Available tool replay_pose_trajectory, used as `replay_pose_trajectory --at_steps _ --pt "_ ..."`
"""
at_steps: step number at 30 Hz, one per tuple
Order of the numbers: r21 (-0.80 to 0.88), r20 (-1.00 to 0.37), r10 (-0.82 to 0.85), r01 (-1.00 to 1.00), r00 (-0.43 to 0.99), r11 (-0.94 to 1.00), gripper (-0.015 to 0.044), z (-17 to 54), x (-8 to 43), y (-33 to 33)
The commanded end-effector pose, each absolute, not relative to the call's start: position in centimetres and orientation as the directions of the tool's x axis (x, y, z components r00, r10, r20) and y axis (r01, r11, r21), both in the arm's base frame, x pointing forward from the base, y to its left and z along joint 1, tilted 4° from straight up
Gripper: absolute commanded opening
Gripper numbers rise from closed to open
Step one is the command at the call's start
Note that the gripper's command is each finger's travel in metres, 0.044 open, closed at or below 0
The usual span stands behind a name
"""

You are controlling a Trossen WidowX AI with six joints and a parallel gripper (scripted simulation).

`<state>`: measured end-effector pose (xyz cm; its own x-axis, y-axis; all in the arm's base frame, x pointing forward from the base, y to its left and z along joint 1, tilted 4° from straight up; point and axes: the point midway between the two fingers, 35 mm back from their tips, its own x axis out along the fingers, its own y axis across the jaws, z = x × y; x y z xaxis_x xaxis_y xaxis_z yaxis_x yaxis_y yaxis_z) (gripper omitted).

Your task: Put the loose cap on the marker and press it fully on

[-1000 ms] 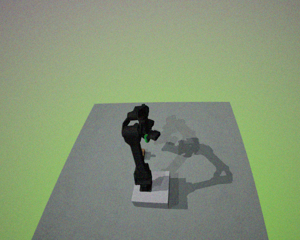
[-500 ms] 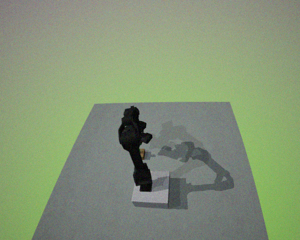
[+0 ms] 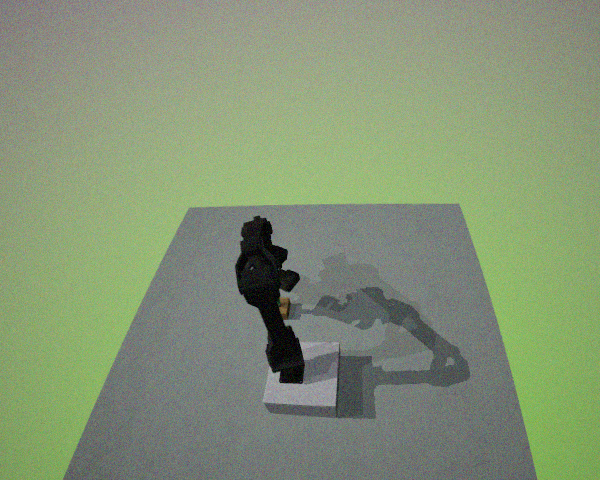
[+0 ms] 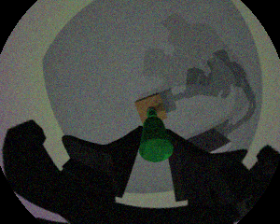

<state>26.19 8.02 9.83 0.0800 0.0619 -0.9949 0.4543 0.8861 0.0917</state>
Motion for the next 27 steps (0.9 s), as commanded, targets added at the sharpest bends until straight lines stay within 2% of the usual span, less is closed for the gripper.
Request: replay_pose_trajectory --at_steps 1,27 --pt "0.091 -0.995 0.06 0.457 0.082 0.885 0.0 9.6 26.3 8.0" --pt "0.091 -0.995 0.06 0.457 0.082 0.885 0.0 5.4 26.6 8.3"
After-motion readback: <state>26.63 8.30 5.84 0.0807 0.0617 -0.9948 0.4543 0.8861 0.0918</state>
